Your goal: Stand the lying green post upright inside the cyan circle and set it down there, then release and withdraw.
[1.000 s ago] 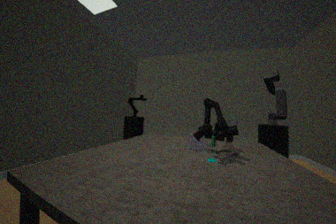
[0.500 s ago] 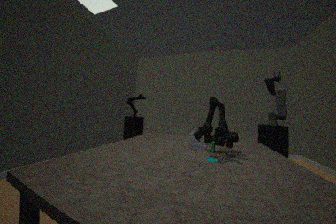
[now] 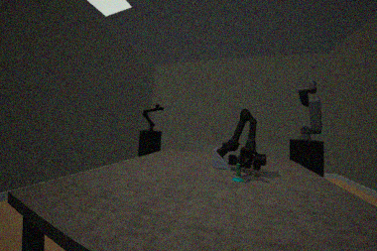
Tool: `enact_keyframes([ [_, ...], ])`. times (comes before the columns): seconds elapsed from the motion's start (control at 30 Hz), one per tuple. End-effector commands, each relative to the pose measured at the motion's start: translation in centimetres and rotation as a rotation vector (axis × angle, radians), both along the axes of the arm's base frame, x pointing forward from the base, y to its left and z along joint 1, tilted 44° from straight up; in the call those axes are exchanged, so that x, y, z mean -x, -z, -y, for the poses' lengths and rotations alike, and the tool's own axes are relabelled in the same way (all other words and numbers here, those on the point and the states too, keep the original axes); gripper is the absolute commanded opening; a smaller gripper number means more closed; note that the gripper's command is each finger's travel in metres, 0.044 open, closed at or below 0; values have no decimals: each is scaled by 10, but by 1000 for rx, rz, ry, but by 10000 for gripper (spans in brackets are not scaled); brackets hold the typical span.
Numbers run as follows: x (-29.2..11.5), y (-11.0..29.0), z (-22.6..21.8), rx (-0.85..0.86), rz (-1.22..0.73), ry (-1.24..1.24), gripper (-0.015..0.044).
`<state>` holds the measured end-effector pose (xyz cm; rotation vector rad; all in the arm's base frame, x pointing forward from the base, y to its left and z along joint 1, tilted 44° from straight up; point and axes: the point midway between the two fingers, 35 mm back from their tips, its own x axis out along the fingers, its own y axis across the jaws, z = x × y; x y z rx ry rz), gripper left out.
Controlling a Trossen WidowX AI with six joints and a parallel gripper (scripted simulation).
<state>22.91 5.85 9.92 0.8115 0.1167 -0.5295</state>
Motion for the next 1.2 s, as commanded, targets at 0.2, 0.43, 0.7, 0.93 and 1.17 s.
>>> enact_keyframes([
  [0.2, -4, 14, -12, -1, -2, 0, 23],
  [0.43, -5, 16, -13, -1, -2, 0, 23],
  [0.7, -5, 16, -13, -1, -2, 0, 101],
  [0.93, -5, 16, -13, -1, -2, 0, 285],
  [1.17, -5, 14, -11, -1, -3, 0, 400],
])
